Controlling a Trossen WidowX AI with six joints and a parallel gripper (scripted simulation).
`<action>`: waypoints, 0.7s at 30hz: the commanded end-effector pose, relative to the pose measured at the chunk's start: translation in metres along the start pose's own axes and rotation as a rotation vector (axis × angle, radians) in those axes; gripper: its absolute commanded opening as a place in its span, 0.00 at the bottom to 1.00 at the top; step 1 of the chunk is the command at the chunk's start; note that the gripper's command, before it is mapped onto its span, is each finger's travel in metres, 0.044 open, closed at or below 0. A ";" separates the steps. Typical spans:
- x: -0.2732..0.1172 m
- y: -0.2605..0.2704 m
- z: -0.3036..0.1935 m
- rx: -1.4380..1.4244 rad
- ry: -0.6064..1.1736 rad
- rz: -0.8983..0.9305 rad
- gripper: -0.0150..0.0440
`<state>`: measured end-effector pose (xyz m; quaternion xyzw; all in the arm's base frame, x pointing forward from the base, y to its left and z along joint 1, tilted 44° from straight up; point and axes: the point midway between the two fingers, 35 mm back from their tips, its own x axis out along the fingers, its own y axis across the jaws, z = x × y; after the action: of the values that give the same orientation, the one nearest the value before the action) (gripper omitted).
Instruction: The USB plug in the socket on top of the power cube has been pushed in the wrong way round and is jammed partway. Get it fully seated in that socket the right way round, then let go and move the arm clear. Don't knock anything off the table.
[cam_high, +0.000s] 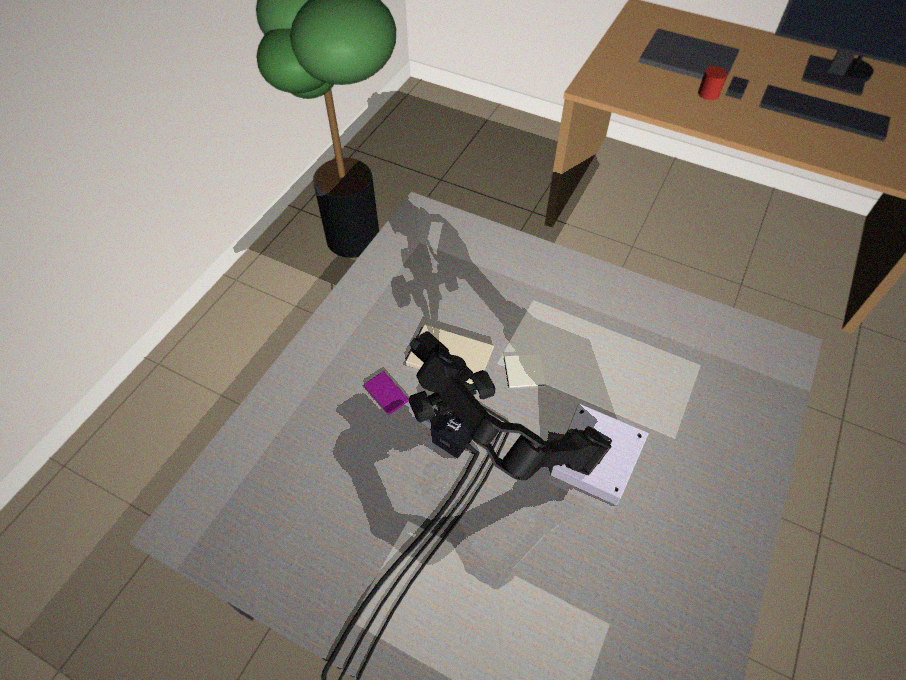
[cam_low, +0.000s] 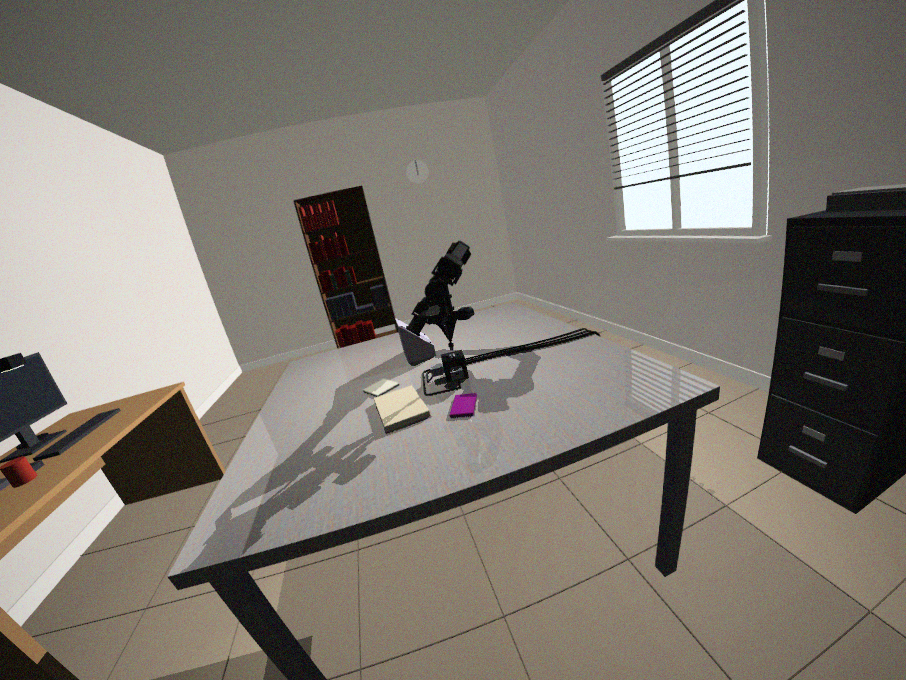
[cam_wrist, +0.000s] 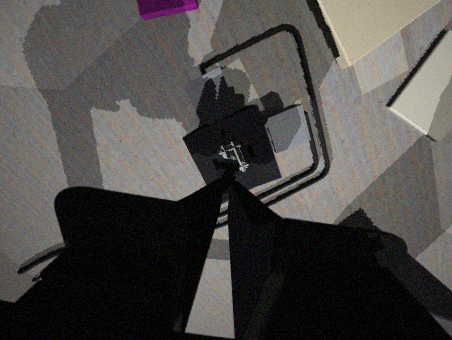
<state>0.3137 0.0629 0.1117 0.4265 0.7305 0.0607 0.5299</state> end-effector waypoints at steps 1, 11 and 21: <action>0.001 -0.001 0.000 -0.093 0.002 -0.001 0.25; 0.001 -0.001 0.000 -0.355 0.002 -0.001 0.25; 0.001 -0.001 0.000 -0.617 0.002 0.000 0.25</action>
<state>0.3136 0.0629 0.1117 0.2667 0.6866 0.2567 0.6258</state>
